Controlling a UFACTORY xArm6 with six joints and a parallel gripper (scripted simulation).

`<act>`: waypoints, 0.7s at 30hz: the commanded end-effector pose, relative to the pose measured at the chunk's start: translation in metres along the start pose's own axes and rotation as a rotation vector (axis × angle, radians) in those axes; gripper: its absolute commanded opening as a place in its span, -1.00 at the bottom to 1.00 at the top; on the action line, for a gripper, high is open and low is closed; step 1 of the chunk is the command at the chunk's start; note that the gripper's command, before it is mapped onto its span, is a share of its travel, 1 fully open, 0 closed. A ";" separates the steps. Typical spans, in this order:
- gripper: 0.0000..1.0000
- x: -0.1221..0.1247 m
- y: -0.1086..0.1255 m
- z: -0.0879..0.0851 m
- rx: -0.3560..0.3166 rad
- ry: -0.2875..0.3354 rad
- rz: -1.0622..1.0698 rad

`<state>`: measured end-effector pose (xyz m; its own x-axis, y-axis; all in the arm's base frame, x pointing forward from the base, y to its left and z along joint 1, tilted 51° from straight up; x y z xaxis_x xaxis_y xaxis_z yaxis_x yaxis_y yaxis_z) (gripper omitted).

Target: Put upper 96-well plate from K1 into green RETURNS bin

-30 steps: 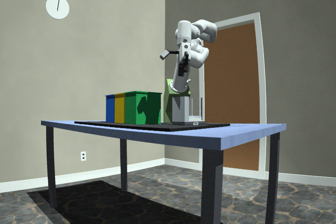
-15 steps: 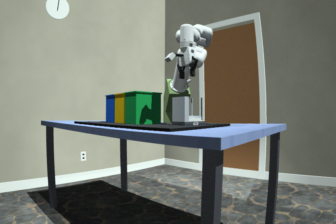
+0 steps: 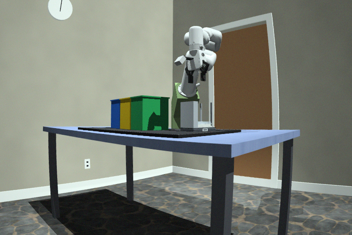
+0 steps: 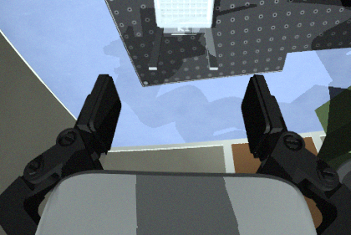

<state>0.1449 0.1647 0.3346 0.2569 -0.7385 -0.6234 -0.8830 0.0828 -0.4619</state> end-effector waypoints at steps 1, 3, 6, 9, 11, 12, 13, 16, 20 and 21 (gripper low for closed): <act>1.00 -0.001 0.000 -0.001 0.002 -0.002 -0.001; 1.00 -0.001 0.000 0.002 0.002 -0.002 -0.002; 1.00 -0.001 0.000 0.007 0.002 -0.002 -0.001; 1.00 -0.001 -0.001 0.012 0.002 -0.002 -0.001; 1.00 -0.001 -0.001 0.016 0.002 -0.002 -0.001; 1.00 -0.001 -0.001 0.017 0.002 -0.002 -0.001; 1.00 -0.001 -0.001 0.019 0.002 -0.002 -0.001; 1.00 -0.001 -0.001 0.021 0.002 -0.002 -0.001; 1.00 -0.001 -0.001 0.027 0.002 -0.002 -0.001; 1.00 -0.001 -0.001 0.029 0.002 -0.002 -0.001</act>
<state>0.1539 0.1801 0.3195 0.2589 -0.7370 -0.6243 -0.8830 0.0813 -0.4622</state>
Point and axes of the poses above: the point where the finger pads meet when closed, its own z axis out along the fingers, its own x axis across the jaws, y = z × x, the point moved 4 cm from there along -z, back along the fingers, and after that the axes turned 8 degrees about -z, right-handed, at the moved point
